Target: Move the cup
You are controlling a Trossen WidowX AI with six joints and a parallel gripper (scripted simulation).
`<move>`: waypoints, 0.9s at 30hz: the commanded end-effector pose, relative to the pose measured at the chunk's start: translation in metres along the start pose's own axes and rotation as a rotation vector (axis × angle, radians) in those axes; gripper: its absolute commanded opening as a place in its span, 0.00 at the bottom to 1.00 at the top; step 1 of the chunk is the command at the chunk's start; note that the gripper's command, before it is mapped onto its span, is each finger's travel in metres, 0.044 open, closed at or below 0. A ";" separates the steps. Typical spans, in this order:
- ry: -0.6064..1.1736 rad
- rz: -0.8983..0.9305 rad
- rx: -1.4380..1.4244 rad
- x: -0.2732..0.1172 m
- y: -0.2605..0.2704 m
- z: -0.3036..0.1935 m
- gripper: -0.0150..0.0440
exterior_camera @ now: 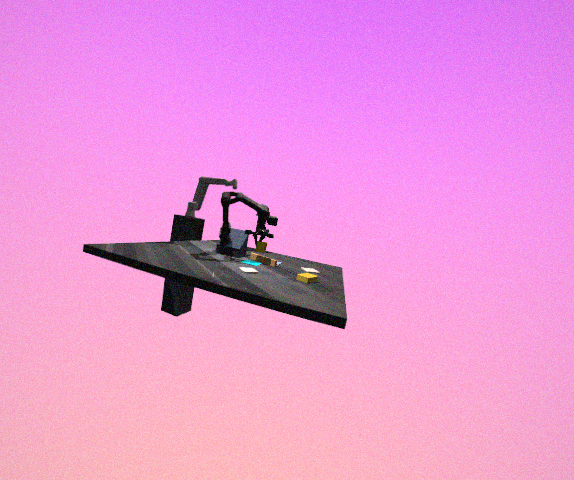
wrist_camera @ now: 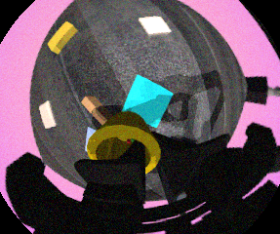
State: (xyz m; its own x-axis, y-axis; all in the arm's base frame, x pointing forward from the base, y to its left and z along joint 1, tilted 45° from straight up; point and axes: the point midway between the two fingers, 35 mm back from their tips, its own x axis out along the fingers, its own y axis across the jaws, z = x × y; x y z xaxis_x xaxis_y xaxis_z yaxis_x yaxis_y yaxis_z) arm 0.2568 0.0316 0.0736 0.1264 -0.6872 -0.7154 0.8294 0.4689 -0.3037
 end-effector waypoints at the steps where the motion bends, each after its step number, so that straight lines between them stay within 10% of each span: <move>1: -0.003 -0.003 -0.004 0.000 -0.008 0.005 0.25; 27: -0.004 -0.005 -0.005 0.001 -0.050 0.034 0.25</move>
State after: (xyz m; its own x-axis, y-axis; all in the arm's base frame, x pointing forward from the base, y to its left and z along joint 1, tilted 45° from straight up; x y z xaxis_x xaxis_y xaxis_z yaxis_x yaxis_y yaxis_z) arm 0.2385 -0.0053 0.1059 0.1258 -0.6887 -0.7140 0.8292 0.4681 -0.3055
